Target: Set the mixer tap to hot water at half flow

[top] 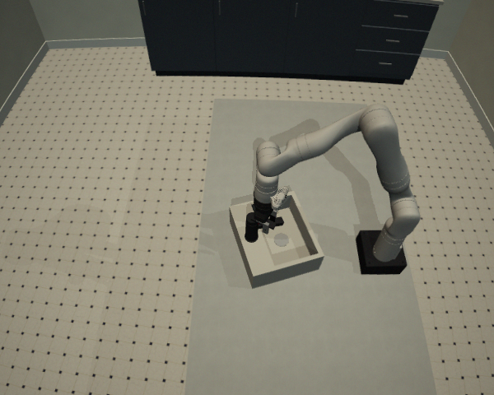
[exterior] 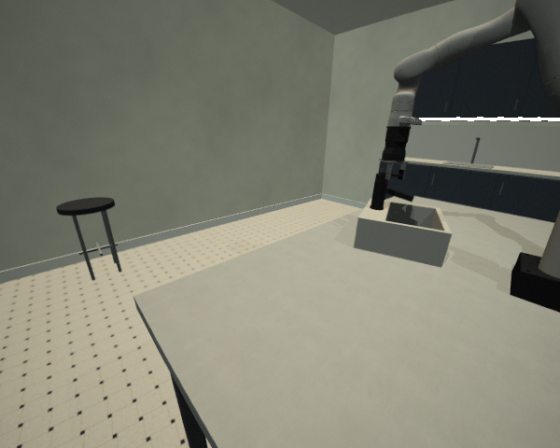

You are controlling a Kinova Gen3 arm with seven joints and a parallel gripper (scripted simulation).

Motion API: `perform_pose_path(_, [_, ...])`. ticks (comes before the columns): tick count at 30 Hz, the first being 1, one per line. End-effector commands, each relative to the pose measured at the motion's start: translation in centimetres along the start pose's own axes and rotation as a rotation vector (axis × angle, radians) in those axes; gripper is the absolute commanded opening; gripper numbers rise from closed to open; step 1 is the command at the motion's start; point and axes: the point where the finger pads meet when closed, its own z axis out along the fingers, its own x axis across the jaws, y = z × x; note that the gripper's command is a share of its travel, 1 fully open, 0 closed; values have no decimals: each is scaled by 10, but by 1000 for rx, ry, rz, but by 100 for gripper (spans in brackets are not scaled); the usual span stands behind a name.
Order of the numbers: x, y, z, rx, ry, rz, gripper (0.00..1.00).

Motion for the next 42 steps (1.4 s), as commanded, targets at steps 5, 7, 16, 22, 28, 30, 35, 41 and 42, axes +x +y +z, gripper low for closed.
perform_pose_path(5, [2, -1, -11, -1, 2, -5, 100])
perform_pose_path(7, [2, -1, -15, -1, 2, -5, 100])
perform_pose_path(16, [2, -1, -33, -1, 2, -5, 100])
perform_pose_path(22, [2, -1, -50, -1, 2, -5, 100])
perform_pose_path(28, [2, -1, -60, -1, 2, -5, 100])
perform_pose_path(30, [2, -1, -64, -1, 2, -5, 100])
perform_pose_path(35, [2, -1, -70, -1, 2, -6, 100])
perform_pose_path(41, [2, -1, -71, -2, 3, -6, 100])
perform_pose_path(42, [2, -1, -71, -2, 3, -6, 100])
